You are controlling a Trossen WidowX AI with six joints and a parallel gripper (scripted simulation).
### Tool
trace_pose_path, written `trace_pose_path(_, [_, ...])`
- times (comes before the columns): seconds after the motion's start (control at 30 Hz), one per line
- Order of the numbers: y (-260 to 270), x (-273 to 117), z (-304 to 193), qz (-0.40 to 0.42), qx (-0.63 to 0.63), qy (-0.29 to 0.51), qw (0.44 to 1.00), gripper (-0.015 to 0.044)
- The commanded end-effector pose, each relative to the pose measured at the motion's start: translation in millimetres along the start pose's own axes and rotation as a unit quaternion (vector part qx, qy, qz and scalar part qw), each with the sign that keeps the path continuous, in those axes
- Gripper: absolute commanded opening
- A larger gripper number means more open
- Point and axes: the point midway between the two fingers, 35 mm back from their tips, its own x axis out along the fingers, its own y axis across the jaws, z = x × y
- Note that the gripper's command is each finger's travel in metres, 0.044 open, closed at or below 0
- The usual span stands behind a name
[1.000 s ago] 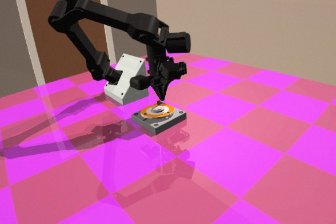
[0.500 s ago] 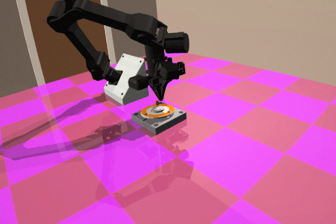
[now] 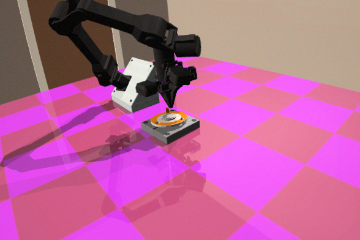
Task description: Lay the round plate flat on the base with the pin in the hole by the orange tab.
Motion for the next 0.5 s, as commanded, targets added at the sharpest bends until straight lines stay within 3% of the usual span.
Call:
trace_pose_path(0.0, [-4.3,3.9,-7.3,-0.007,-0.008,0.011,1.0,0.0])
trace_pose_path(0.47, [-8.4,4.1,-9.2,-0.007,-0.009,0.011,1.0,0.0])
